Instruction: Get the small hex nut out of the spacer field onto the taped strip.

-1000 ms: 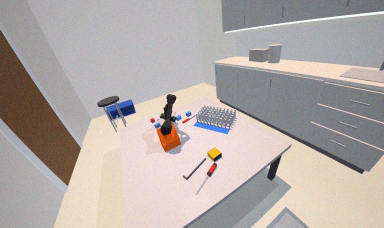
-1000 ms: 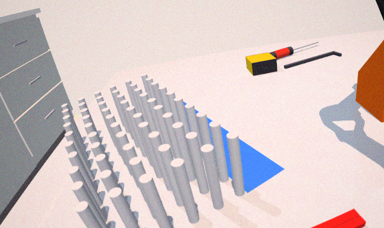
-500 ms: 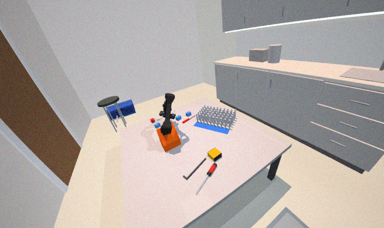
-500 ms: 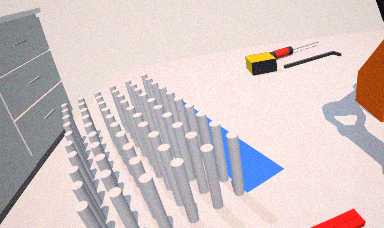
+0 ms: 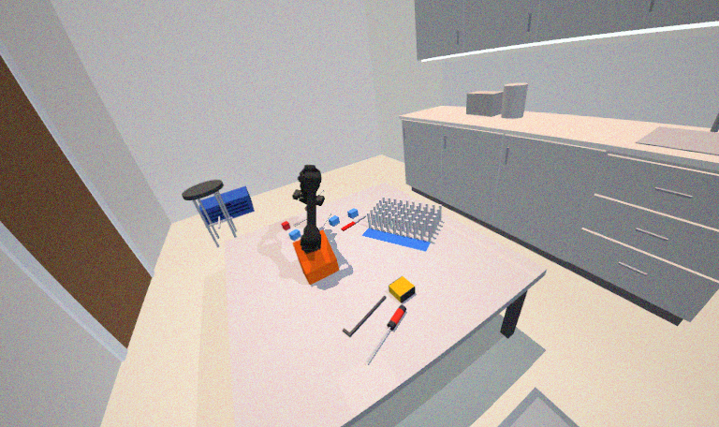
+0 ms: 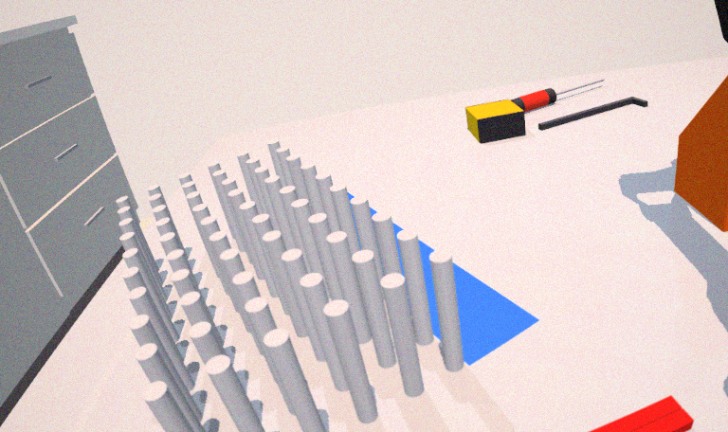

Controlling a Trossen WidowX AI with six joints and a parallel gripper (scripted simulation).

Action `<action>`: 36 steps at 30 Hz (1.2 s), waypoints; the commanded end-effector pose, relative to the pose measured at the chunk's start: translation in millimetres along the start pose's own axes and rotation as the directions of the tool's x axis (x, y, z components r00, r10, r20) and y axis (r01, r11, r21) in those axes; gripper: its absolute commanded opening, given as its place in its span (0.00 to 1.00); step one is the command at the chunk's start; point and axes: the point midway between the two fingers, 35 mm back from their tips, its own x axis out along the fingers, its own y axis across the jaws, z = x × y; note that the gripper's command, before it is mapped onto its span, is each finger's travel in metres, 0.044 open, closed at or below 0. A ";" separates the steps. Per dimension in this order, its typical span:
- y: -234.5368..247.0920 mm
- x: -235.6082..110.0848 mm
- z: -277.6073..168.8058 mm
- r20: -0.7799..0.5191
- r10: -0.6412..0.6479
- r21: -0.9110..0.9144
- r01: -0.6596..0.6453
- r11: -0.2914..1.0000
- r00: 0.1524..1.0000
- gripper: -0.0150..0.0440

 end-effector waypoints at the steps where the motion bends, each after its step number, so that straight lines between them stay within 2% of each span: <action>1: 2.2 -11.2 3.2 0.003 0.005 0.009 -0.006 1.000 1.000 0.25; 5: -5.6 -17.7 7.5 0.006 0.009 0.013 -0.009 1.000 1.000 0.25; 20: -93.9 -76.6 34.3 0.039 0.026 0.053 -0.028 0.998 0.999 0.25; 36: -197.7 -128.3 26.7 0.070 0.014 0.101 -0.021 0.995 0.997 0.25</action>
